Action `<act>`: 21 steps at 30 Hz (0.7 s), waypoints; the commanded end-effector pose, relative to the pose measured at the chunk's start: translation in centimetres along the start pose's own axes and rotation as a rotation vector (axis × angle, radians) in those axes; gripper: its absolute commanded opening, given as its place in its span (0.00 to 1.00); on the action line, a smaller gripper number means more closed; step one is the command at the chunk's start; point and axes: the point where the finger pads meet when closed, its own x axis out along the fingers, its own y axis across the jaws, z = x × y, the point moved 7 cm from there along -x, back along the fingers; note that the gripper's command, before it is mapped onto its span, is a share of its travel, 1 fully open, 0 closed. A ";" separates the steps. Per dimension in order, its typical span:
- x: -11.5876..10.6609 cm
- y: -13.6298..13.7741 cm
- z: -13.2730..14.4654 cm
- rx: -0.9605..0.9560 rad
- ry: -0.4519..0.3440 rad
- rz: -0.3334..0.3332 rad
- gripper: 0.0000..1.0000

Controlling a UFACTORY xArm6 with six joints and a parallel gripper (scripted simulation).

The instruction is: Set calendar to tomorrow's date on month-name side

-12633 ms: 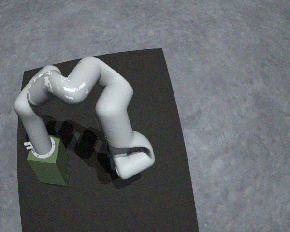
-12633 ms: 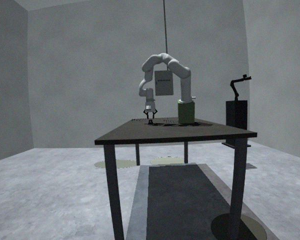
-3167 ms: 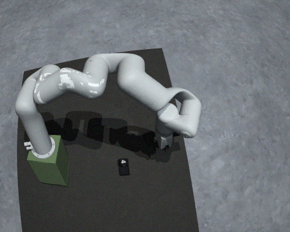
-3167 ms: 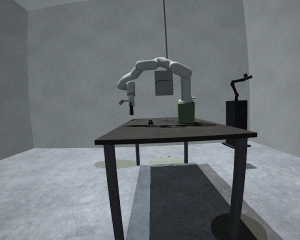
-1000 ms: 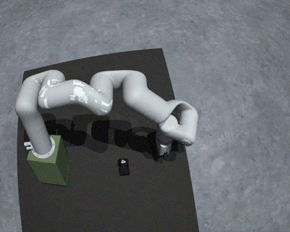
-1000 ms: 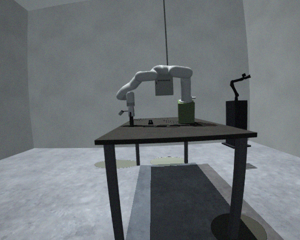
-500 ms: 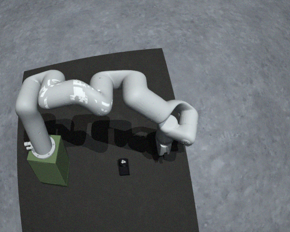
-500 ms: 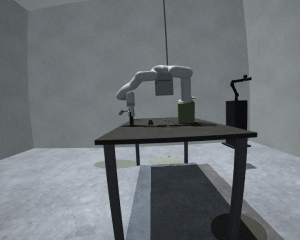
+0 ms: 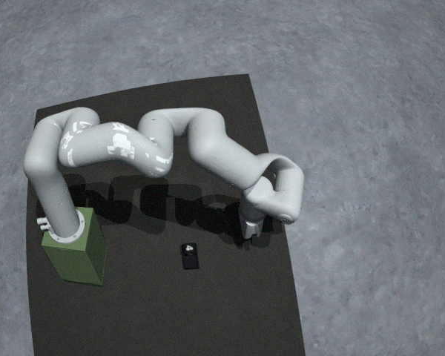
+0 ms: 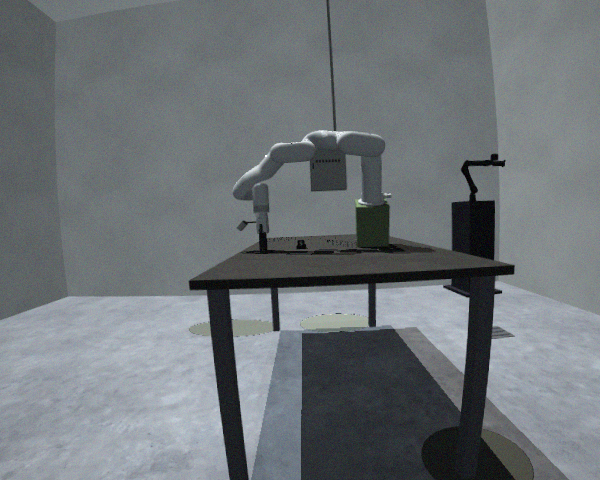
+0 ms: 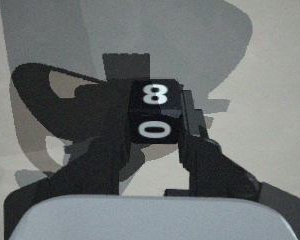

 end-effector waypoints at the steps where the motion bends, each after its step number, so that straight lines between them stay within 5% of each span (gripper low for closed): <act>1: -0.2 0.0 -0.2 -0.001 0.004 0.000 0.29; 21: -0.2 -0.1 -0.4 -0.001 0.004 0.000 0.29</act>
